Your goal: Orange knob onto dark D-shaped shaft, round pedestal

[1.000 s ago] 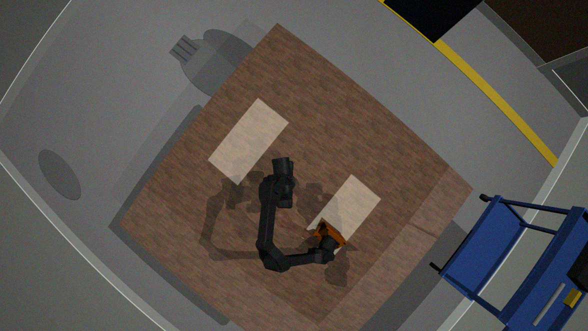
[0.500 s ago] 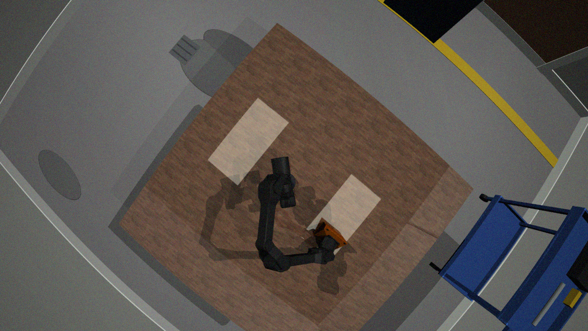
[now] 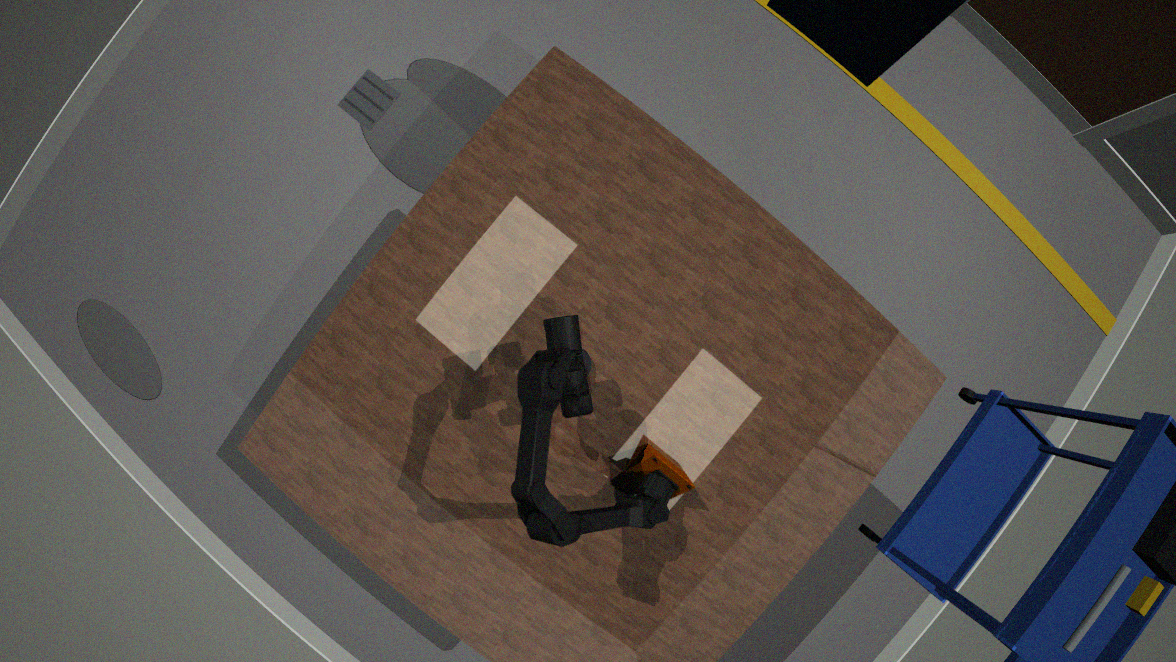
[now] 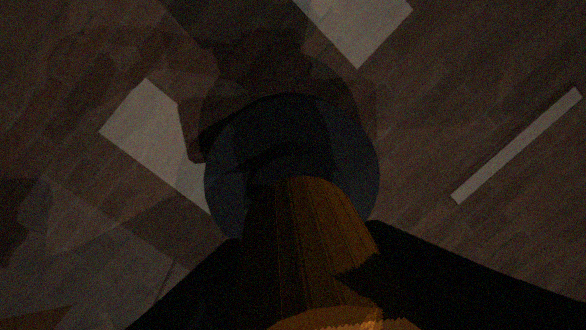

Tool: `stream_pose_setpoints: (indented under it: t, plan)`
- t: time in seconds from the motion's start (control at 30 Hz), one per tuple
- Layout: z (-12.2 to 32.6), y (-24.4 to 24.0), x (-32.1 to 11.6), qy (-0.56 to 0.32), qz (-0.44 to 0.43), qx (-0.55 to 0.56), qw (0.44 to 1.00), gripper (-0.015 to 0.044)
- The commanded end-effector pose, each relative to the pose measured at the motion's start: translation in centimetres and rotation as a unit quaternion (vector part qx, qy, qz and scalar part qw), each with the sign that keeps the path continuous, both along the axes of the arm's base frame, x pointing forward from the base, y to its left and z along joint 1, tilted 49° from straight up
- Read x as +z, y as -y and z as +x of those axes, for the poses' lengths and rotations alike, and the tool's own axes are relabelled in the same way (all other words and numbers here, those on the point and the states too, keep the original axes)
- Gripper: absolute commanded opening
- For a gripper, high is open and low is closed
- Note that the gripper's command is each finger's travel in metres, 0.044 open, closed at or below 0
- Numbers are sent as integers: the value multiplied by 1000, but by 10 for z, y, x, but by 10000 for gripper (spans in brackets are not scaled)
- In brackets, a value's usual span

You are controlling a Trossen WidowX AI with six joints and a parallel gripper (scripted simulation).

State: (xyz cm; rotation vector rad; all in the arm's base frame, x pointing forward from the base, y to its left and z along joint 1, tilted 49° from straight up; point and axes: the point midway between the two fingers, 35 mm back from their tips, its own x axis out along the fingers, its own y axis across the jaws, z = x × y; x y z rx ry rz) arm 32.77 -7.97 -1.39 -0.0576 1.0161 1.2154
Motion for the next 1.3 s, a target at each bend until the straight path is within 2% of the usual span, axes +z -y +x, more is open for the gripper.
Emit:
stream_pose_setpoints:
  t: [0.0, 0.7, 0.93, 1.27]
  plan:
    - [-1, -1, 0, 2, 0, 1, 1000, 0]
    - [3, 3, 1, 2, 0, 1, 1000, 0]
    - [5, 4, 2, 75, 1, 67, 995, 0]
    - [4, 1, 0, 79, 1, 71, 994, 0]
